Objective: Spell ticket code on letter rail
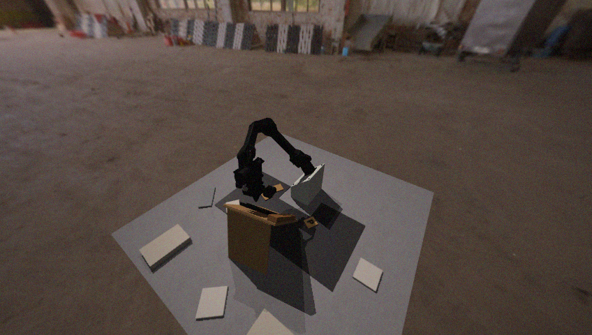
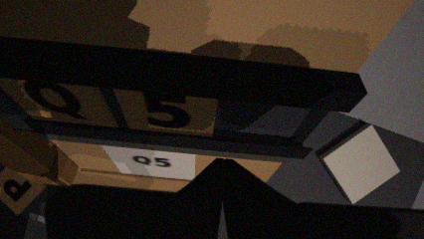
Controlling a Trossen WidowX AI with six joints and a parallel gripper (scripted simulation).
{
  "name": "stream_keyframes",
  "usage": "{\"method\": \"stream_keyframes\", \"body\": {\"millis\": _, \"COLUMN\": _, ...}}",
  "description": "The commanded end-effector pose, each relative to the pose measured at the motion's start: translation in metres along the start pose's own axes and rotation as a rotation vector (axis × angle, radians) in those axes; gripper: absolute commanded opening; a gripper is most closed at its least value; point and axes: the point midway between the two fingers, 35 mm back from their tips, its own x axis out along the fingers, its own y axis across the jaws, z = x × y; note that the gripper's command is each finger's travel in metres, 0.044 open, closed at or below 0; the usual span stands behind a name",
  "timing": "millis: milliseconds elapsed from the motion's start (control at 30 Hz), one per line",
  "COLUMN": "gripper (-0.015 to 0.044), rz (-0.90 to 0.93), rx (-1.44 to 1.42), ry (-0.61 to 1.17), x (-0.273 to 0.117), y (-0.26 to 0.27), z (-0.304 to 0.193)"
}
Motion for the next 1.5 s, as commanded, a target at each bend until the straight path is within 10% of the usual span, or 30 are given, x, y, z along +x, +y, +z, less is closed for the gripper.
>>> {"method": "stream_keyframes", "body": {"millis": 0, "gripper": 0.0, "rz": -0.004, "rx": 0.009, "ry": 0.001, "x": 0.0, "y": -0.001, "z": 0.002}}
{"method": "stream_keyframes", "body": {"millis": 1467, "gripper": 0.0, "rz": -0.005, "rx": 0.01, "ry": 0.0, "x": 0.015, "y": -0.004, "z": 0.019}}
